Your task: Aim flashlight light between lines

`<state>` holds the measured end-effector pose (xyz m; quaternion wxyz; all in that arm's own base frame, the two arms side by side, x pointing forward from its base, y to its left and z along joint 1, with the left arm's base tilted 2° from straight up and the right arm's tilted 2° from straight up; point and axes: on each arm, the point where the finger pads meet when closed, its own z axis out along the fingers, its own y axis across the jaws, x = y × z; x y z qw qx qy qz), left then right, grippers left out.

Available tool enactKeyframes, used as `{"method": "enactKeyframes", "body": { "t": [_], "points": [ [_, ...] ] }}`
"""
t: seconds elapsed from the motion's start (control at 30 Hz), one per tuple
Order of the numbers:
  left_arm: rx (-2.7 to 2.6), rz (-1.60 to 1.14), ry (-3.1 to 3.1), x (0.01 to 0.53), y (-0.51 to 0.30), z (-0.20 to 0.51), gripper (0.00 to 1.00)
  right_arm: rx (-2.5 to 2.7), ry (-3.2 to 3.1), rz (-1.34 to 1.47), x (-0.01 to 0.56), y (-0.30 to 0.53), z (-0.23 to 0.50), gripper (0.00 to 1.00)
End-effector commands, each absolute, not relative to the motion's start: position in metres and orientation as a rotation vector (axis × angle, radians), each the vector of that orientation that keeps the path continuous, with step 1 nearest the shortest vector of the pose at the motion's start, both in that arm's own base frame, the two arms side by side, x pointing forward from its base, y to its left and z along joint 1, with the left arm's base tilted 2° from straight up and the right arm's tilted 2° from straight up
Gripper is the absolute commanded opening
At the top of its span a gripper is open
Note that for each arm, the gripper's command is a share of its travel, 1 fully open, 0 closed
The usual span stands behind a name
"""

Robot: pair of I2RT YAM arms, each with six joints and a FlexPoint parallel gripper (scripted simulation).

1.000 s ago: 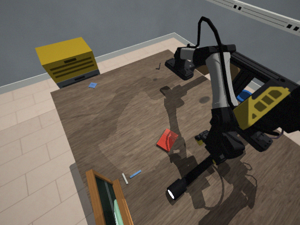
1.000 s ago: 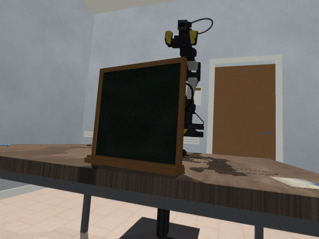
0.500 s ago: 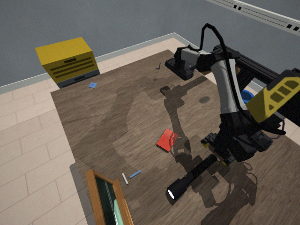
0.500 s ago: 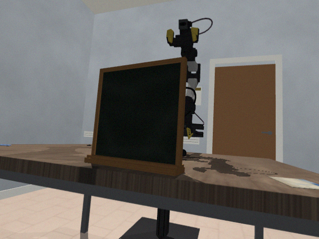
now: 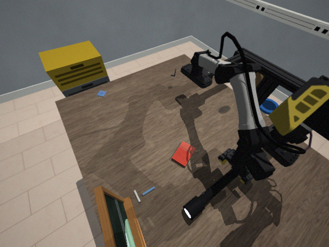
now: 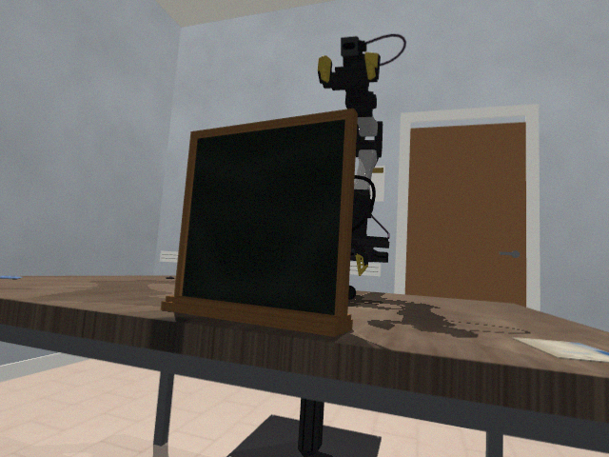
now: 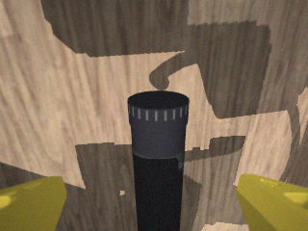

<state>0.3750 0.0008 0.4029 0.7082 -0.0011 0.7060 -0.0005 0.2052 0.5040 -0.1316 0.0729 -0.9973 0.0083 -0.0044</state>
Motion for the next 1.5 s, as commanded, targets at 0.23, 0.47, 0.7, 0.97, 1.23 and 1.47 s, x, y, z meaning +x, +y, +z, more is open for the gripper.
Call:
{"method": "enactKeyframes", "body": {
  "t": [0.23, 0.47, 0.7, 0.97, 1.23, 1.47],
  "points": [
    [0.001, -0.013, 1.539, 0.373, -0.001, 0.415, 1.0, -2.965, 0.021, -0.037, 0.206, 0.517, -0.144, 0.95],
    [0.001, -0.013, 1.539, 0.373, -0.001, 0.415, 1.0, -2.963, 0.027, -0.042, 0.208, 0.519, -0.156, 0.95],
    [0.001, -0.013, 1.539, 0.373, -0.001, 0.415, 1.0, -2.961, 0.019, -0.042, 0.206, 0.521, -0.164, 0.95],
    [0.001, -0.013, 1.539, 0.373, -0.001, 0.415, 1.0, -2.973, 0.018, -0.036, 0.205, 0.521, -0.178, 0.95],
    [0.001, -0.013, 1.539, 0.373, -0.001, 0.415, 1.0, -2.94, 0.02, -0.055, 0.21, 0.53, -0.171, 0.95],
    [-0.003, -0.01, 1.558, 0.376, -0.001, 0.408, 1.0, -2.935, 0.019, -0.06, 0.211, 0.531, -0.167, 0.3]
  ]
}}
